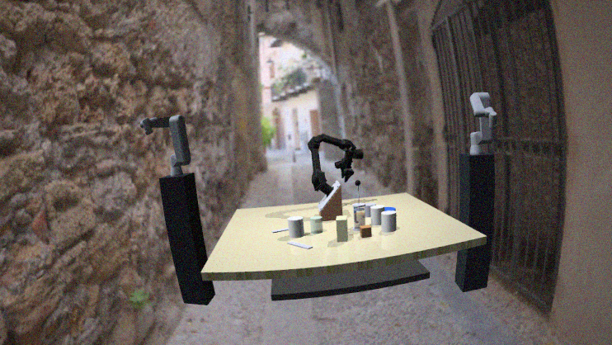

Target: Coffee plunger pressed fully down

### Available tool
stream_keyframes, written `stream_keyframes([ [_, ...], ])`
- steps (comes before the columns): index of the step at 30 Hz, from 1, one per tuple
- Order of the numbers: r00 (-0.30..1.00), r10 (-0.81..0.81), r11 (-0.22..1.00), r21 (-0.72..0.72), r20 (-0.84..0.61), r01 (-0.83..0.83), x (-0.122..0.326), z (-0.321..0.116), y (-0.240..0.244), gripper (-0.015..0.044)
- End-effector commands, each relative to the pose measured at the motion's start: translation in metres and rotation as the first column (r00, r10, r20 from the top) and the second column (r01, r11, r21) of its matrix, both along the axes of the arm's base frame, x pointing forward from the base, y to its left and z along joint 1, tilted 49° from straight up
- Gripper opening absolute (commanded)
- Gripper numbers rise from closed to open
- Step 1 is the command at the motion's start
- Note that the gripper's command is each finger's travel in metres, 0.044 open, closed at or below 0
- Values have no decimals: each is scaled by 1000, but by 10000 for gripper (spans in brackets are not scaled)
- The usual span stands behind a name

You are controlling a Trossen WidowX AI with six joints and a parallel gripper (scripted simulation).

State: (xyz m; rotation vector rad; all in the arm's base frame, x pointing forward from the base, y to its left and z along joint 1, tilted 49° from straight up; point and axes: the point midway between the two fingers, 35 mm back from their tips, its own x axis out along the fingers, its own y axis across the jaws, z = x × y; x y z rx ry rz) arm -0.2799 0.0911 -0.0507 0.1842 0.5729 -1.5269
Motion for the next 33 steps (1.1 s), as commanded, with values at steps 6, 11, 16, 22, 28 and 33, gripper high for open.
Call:
stream_keyframes([
  [6, 985, -111, 989, 108, 134, 97, 20, -8, 30, 440],
  [11, 893, -348, 915, 312, 286, 257, 56, -19, 82, 440],
  [16, 669, -644, 734, 547, 371, 404, 104, -27, 137, 440],
  [22, 236, -919, 393, 787, 316, 475, 173, -28, 193, 440],
  [28, -302, -950, -37, 932, 79, 360, 258, -18, 235, 440],
  [33, -679, -706, -360, 928, -201, 100, 336, 0, 253, 440],
])
